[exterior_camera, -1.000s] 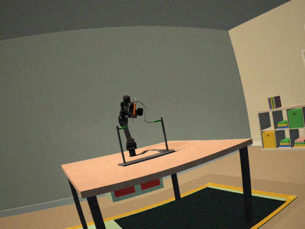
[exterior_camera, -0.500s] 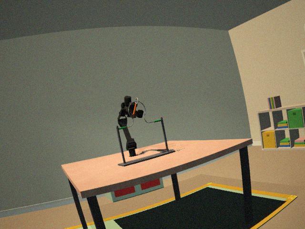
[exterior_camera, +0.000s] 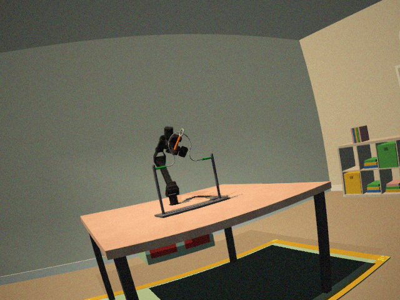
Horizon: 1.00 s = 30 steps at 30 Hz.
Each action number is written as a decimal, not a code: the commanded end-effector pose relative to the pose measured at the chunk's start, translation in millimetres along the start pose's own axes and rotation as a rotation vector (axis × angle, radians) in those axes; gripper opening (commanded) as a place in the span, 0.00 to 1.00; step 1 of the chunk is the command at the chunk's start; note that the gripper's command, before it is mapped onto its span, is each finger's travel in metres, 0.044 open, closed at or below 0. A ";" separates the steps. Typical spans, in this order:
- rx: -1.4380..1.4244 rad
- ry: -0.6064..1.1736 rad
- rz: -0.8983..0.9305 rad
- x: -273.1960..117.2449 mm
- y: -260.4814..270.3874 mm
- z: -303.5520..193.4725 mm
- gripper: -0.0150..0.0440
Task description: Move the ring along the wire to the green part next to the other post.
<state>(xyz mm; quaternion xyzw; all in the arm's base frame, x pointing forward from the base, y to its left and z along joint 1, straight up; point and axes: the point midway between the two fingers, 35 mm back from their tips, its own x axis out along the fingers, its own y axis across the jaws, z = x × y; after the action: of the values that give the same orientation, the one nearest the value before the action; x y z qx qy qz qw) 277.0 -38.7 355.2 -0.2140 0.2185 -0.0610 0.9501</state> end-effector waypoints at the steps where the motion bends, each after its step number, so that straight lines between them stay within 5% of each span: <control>1: -0.044 -0.002 -0.023 0.5 -0.5 -2.0 0.00; 30: -0.390 -0.048 -0.221 0.8 -13.7 0.6 0.00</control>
<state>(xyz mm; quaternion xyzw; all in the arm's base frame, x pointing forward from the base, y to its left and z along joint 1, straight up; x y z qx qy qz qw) 278.2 -50.2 362.8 -0.4022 0.1797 -0.1119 0.8907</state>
